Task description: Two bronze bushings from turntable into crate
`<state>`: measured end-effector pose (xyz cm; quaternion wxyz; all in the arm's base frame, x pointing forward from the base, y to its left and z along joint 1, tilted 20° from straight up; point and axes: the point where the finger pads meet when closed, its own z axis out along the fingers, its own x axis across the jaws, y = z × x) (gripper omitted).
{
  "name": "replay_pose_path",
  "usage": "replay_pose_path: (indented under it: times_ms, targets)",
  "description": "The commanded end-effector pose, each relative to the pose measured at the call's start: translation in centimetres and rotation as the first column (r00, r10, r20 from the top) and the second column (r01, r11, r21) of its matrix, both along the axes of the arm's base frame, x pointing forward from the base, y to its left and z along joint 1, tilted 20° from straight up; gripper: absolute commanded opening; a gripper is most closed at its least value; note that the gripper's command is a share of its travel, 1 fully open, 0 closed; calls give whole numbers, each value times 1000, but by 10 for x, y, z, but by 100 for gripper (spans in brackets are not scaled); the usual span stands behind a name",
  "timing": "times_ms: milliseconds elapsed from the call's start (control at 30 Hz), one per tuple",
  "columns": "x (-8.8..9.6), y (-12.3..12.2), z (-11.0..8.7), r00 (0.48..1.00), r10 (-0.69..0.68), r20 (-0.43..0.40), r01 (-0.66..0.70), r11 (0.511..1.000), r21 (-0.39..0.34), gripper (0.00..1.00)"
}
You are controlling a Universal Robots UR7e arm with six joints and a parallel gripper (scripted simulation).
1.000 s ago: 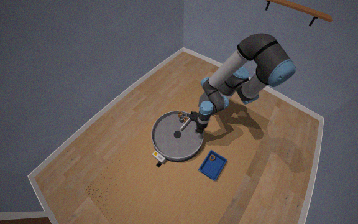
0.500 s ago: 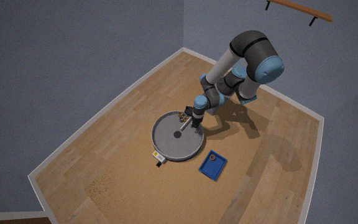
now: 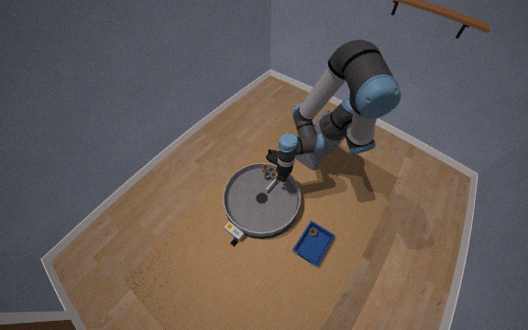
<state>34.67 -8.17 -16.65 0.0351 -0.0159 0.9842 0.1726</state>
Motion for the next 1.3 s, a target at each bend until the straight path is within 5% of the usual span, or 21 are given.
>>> replay_pose_path:
  times_ms: [0,267,433,833,1000,1267]
  targets:
    - [-5,-13,-6,1000,-3,3,3,1000,0,45]
    - [-5,-13,-6,1000,-3,3,3,1000,0,45]
    - [-29,-59,-28,1000,-18,-3,18,1000,1,45]
    - [-29,-59,-28,1000,-18,-3,18,1000,1,45]
    - [-53,-105,-49,999,-34,-9,34,999,2,45]
    - [-53,-105,-49,999,-34,-9,34,999,2,45]
